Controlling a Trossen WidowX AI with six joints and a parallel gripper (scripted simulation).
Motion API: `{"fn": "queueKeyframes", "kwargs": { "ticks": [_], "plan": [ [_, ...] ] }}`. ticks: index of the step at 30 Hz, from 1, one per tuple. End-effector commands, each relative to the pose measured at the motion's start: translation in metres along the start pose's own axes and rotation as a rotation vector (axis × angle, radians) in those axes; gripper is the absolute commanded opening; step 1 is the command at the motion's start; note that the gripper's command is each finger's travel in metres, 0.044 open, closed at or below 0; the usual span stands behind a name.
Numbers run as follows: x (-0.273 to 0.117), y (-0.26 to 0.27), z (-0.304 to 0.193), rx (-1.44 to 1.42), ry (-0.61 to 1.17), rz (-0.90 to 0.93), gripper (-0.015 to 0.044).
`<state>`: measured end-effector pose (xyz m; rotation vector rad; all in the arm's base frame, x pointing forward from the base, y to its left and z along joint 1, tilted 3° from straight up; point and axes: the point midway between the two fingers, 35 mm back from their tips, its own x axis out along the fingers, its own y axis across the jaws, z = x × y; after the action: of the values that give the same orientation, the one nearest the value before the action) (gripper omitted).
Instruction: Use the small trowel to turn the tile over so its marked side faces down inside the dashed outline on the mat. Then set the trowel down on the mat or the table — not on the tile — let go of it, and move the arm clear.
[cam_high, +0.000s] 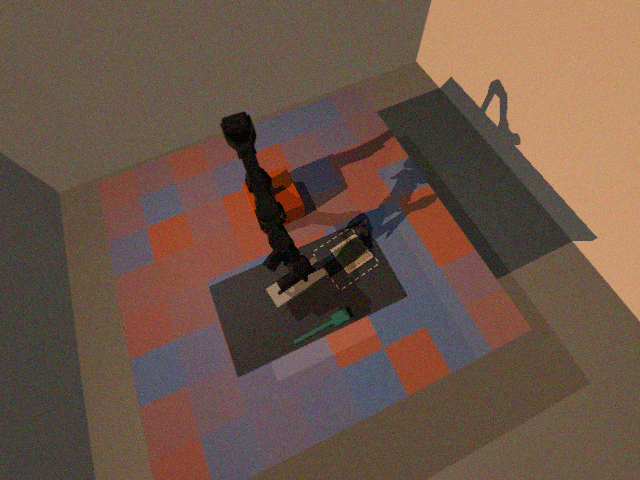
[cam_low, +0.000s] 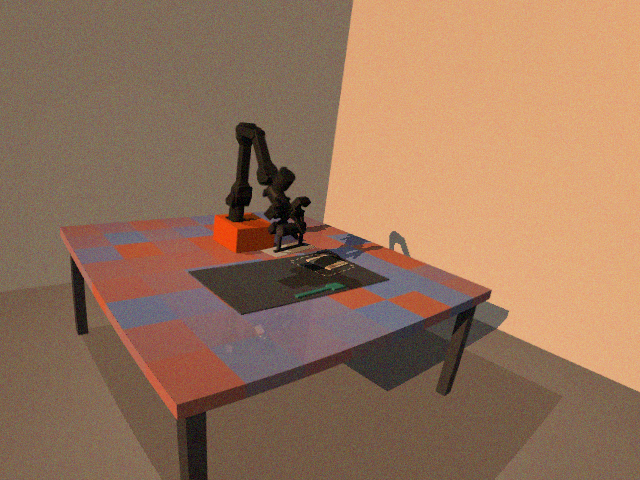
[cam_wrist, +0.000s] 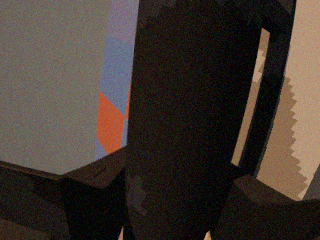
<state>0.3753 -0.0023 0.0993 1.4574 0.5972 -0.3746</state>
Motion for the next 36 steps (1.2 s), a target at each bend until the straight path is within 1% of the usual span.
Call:
{"fn": "queueKeyframes", "kwargs": {
  "ticks": [1,12,25,36],
  "plan": [
    [-0.001,0.005,0.0,-0.007,0.005,0.015,0.0],
    [0.001,-0.001,0.003,0.018,-0.014,-0.01,0.0],
    [0.019,-0.011,0.068,0.336,-0.307,-0.096,0.0],
    [0.024,-0.025,0.124,0.589,-0.58,-0.113,0.0]
  ]
}}
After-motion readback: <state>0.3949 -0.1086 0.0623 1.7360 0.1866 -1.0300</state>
